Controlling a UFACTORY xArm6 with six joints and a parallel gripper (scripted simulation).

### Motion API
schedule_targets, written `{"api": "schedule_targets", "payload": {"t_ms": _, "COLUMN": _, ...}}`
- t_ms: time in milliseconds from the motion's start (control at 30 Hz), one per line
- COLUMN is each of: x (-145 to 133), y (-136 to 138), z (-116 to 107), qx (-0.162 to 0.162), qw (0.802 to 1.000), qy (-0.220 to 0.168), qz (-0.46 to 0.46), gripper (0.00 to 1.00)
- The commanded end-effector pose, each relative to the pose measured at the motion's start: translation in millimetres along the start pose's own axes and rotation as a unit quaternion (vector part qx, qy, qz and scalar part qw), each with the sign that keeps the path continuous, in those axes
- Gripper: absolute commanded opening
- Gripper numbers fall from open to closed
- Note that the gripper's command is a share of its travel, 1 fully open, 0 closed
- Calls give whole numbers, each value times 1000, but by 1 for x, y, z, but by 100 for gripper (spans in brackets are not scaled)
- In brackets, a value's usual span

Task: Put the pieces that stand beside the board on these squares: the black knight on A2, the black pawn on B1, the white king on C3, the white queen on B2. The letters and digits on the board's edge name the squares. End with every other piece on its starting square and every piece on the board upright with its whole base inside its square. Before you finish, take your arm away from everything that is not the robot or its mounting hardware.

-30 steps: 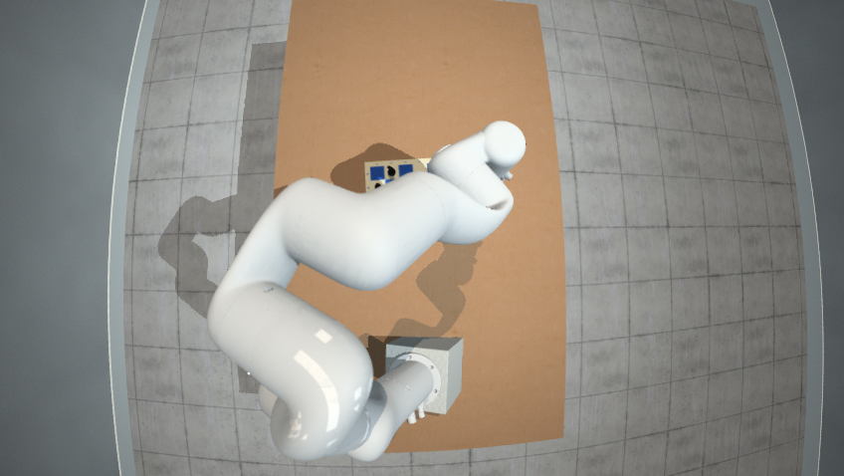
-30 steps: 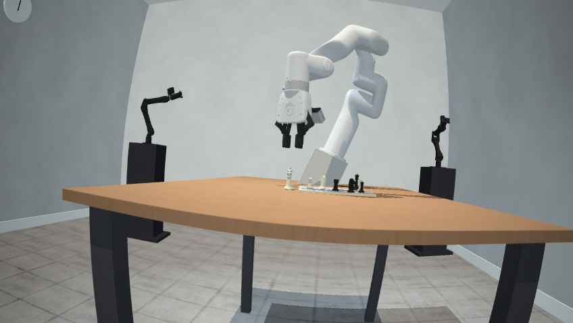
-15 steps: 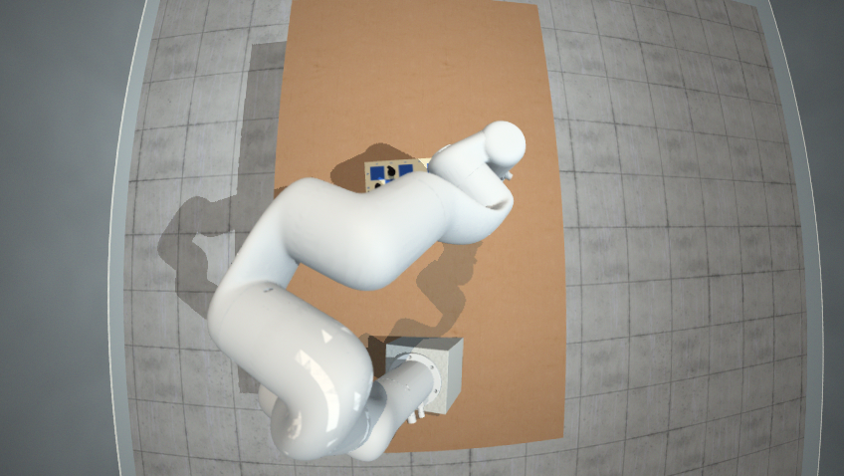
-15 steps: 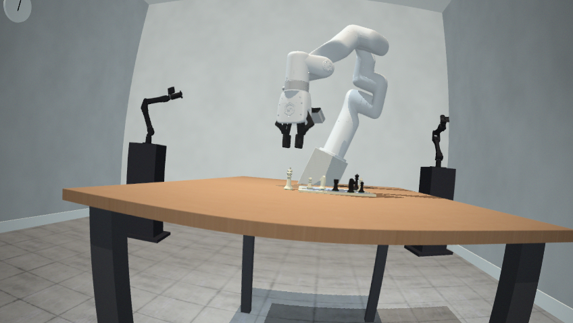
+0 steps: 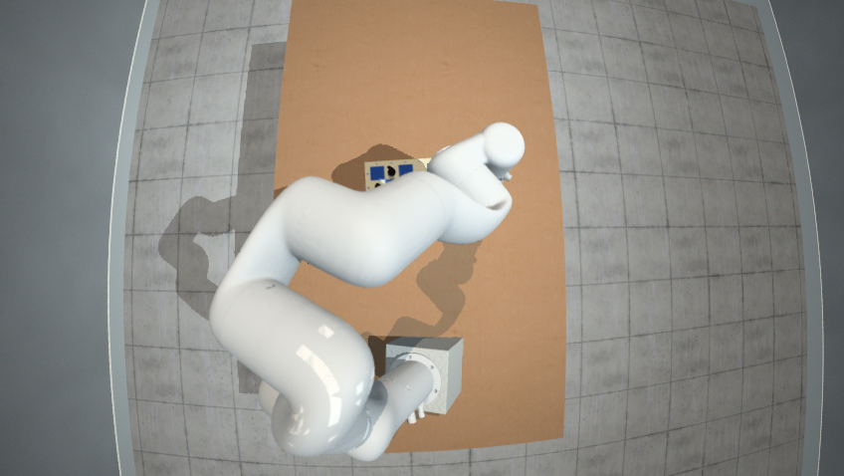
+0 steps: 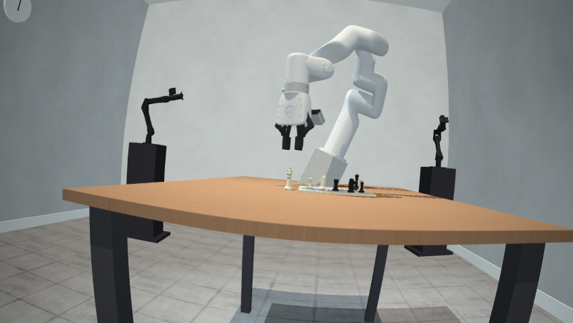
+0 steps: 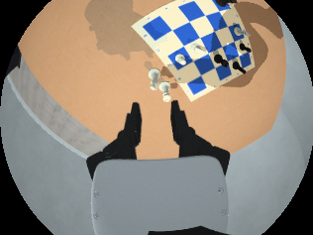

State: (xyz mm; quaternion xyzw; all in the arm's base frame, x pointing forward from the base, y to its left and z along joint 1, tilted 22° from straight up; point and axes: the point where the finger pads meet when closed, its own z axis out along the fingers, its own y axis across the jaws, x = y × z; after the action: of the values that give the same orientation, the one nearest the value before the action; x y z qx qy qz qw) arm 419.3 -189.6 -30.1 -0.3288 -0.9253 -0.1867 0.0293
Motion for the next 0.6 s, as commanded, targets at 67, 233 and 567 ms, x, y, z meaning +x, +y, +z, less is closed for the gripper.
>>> {"api": "schedule_targets", "payload": {"t_ms": 67, "x": -2, "y": 0, "z": 7, "qx": 0, "qw": 1000, "qy": -2, "qz": 0, "gripper": 42}}
{"api": "schedule_targets", "payload": {"t_ms": 233, "x": -2, "y": 0, "z": 11, "qx": 0, "qw": 1000, "qy": -2, "qz": 0, "gripper": 42}}
{"api": "schedule_targets", "payload": {"t_ms": 567, "x": -2, "y": 0, "z": 27, "qx": 0, "qw": 1000, "qy": -2, "qz": 0, "gripper": 42}}
